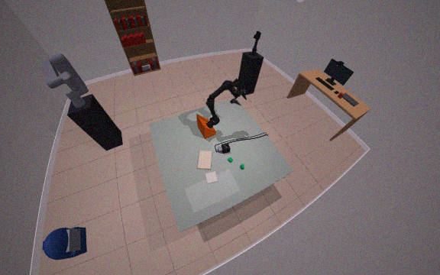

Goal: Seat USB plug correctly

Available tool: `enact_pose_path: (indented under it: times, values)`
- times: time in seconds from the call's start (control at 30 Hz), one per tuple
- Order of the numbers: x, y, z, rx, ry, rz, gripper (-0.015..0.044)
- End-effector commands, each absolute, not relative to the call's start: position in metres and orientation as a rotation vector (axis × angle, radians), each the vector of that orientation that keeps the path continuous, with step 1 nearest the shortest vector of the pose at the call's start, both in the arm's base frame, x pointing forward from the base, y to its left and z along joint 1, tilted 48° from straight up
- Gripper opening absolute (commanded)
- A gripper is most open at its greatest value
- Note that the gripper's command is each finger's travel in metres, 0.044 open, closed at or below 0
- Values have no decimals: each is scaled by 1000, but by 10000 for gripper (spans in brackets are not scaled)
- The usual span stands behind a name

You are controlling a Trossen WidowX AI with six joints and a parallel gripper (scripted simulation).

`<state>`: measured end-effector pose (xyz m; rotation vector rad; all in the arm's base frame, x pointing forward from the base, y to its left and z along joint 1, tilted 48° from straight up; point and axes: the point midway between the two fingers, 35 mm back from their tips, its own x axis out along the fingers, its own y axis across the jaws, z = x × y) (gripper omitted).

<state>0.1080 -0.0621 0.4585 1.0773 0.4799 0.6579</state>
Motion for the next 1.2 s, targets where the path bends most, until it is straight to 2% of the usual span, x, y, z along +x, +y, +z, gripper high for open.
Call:
enact_pose_path:
  times: [0.0, 0.13, 0.27, 0.57, 0.87, 1.17]
  values:
    - [107, -59, 459, 1071, 482, 654, 426]
    - [92, -2, 456, 964, 549, 561, 440]
    - [99, 60, 435, 864, 657, 421, 440]
    - [176, 142, 342, 823, 994, 29, 440]
    - [261, 125, 218, 1067, 1388, -434, 440]
    - [295, 53, 107, 1647, 1695, -868, 440]
